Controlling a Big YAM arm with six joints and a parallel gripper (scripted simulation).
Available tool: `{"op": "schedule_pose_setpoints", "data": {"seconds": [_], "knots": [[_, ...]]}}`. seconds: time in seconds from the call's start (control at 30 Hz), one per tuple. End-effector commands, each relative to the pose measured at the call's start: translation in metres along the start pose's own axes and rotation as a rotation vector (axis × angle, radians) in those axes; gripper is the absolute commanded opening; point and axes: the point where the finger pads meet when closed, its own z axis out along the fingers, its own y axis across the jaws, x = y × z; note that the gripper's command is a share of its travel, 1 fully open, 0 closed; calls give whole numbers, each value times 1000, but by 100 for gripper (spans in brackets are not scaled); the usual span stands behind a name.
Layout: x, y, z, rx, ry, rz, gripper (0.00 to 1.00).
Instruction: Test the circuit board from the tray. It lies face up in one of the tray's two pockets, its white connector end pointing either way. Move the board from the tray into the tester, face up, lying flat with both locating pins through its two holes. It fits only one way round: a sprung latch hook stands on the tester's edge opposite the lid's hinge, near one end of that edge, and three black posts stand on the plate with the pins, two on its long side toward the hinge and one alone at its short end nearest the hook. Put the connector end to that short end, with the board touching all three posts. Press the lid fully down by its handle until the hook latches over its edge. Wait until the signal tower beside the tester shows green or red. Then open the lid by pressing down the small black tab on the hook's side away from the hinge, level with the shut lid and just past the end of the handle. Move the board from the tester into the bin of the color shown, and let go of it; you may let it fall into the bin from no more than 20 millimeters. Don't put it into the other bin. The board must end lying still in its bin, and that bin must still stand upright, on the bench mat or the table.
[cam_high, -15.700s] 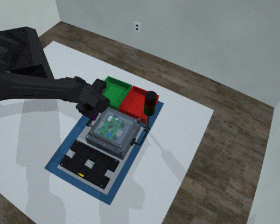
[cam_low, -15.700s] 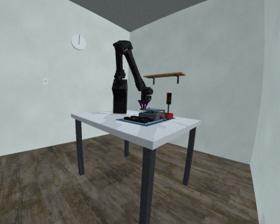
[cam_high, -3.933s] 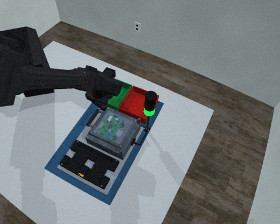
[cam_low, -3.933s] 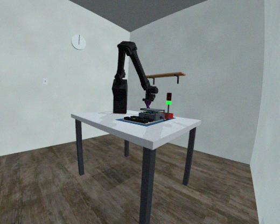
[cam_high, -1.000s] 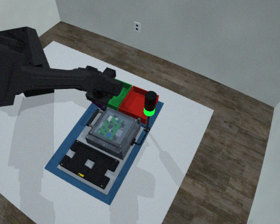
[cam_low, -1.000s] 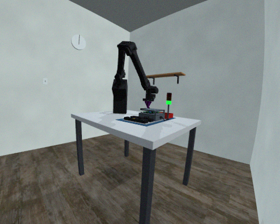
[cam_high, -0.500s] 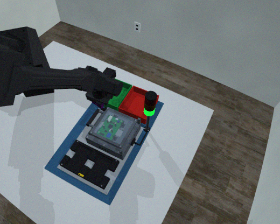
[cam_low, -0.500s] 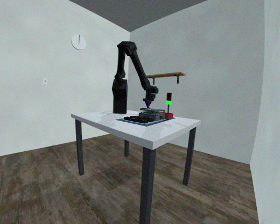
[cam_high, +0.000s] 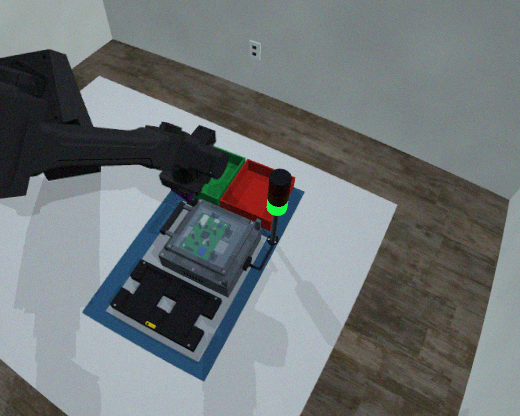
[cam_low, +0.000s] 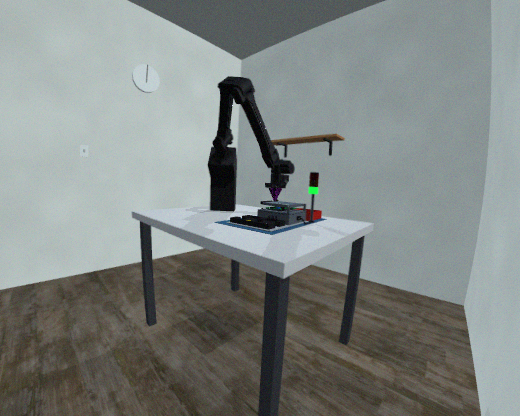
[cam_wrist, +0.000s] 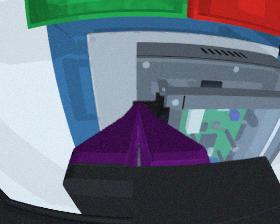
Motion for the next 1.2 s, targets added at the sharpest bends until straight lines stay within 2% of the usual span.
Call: {"op": "schedule_pose_setpoints", "data": {"seconds": [0.0, 1.17], "knots": [[4, -3, 3, 1, 2, 1, 0], [2, -1, 8, -1, 1, 0, 0]]}}
